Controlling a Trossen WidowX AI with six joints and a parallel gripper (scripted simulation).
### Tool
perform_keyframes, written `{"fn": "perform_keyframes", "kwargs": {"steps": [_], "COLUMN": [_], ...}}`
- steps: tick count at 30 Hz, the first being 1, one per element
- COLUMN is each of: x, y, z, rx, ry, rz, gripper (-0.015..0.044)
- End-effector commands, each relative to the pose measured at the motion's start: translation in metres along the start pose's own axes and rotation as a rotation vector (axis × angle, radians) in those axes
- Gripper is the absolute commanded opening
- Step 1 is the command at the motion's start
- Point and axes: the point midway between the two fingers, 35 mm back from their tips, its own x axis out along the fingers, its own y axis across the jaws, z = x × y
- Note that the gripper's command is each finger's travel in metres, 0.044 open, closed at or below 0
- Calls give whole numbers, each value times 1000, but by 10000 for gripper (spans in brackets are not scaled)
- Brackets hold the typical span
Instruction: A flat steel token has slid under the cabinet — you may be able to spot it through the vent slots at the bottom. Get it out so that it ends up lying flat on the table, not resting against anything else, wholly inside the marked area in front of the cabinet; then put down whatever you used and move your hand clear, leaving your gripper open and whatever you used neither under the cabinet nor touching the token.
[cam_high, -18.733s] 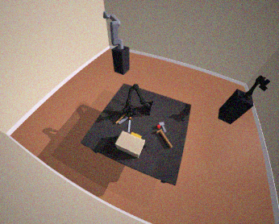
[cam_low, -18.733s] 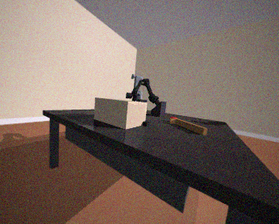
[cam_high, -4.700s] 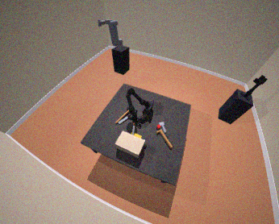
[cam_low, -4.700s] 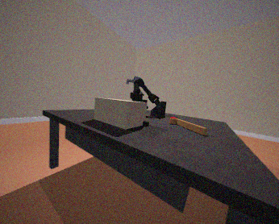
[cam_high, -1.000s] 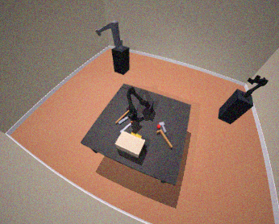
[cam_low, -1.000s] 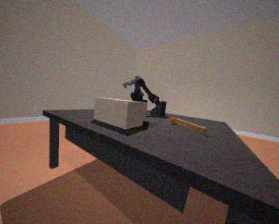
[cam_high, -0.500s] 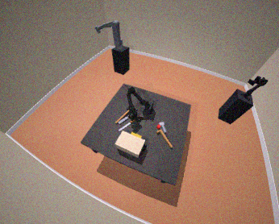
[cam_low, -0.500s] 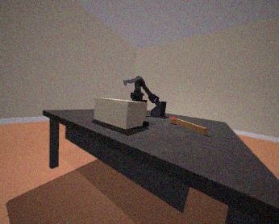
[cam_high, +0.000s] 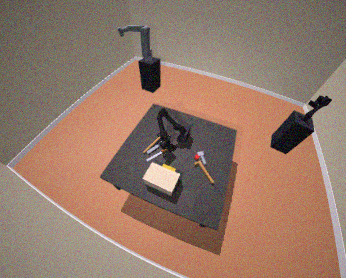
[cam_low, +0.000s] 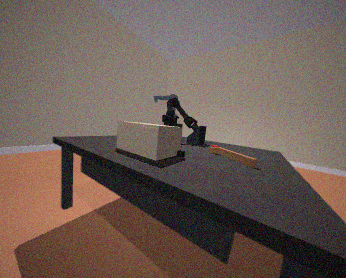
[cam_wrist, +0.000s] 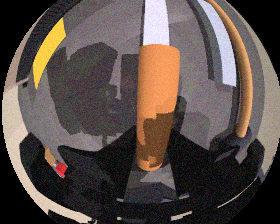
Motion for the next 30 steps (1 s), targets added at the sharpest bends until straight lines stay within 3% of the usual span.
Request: {"fn": "perform_keyframes", "kwargs": {"steps": [1,30], "x": [-1,-1], "y": [6,34], "z": [0,-7], "rx": [3,17], "ry": [-4,-3], "rz": [0,2], "gripper": [0,0]}}
